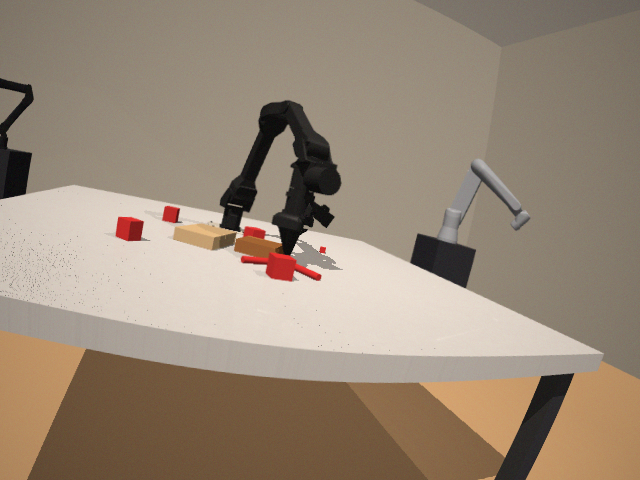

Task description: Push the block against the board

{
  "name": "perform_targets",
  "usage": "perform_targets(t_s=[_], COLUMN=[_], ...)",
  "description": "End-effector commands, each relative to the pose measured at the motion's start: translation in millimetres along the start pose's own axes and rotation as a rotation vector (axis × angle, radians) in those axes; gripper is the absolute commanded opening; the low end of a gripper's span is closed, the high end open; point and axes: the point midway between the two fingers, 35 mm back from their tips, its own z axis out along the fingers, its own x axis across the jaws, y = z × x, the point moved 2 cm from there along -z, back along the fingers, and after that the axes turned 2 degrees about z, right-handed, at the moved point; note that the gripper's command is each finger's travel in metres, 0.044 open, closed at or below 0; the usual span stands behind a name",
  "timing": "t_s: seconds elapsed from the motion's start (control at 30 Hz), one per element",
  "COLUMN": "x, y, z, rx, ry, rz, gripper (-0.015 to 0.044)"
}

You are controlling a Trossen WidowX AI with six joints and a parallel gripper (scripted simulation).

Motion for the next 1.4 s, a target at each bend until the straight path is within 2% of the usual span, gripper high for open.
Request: perform_targets(t_s=[0.0,0.4,1.37], x=[0,0,1], y=[-9,-22,23], z=[2,2,2], rx=[0.007,0.008,0.005], ry=[0.002,0.002,0.002], rz=[0.000,0.000,0.000], gripper=[0.0000,0.0000,0.0000])
